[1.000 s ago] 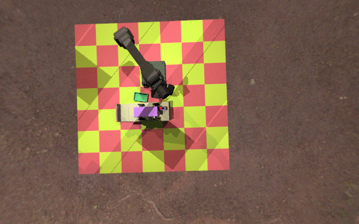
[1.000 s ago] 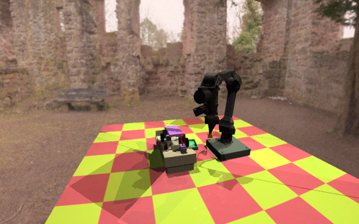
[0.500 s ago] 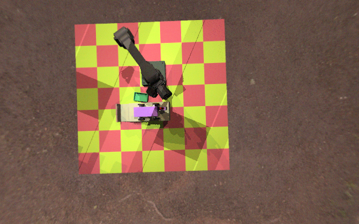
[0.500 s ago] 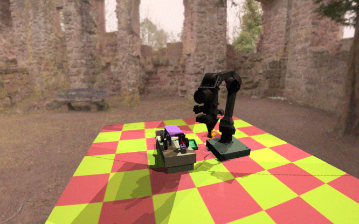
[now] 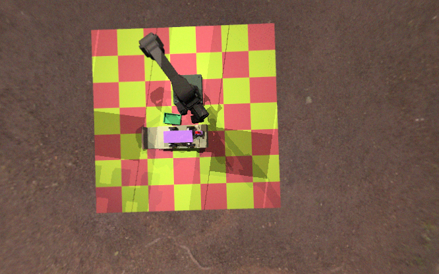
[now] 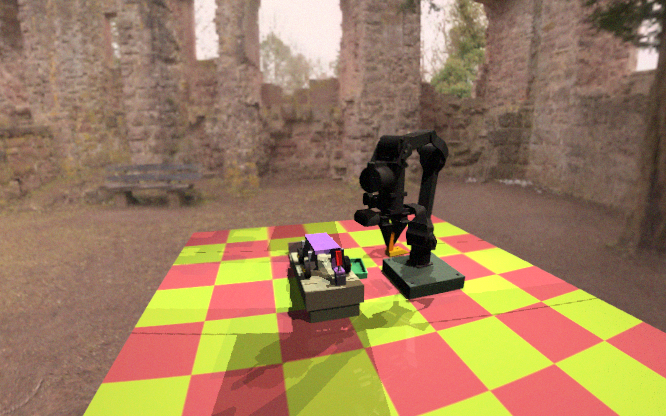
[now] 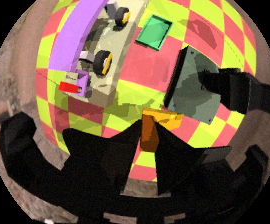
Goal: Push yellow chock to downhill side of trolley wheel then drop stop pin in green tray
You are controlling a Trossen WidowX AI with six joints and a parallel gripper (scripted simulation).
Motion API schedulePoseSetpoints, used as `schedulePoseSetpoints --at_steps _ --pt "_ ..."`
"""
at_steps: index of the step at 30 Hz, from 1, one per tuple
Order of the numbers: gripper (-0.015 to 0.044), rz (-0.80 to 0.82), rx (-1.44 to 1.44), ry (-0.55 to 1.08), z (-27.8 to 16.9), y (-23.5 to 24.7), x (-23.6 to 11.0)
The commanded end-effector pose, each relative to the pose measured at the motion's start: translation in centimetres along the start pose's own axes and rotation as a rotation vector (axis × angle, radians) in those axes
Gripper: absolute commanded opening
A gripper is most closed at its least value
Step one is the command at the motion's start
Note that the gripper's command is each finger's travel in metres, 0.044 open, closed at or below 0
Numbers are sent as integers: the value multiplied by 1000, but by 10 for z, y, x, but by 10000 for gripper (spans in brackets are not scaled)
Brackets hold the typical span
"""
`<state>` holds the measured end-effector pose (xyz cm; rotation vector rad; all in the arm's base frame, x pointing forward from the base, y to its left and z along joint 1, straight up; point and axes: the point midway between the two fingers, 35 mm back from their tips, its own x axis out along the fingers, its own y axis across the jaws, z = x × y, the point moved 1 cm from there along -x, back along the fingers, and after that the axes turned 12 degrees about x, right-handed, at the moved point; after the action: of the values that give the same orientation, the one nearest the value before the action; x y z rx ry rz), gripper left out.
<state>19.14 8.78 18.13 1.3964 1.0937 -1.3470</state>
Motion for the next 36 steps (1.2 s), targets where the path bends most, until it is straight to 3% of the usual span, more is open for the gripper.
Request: schedulePoseSetpoints --at_steps 1,36 --pt "0 1 81 -3 0 0 0" --pt "0 4 153 -12 89 32 4"
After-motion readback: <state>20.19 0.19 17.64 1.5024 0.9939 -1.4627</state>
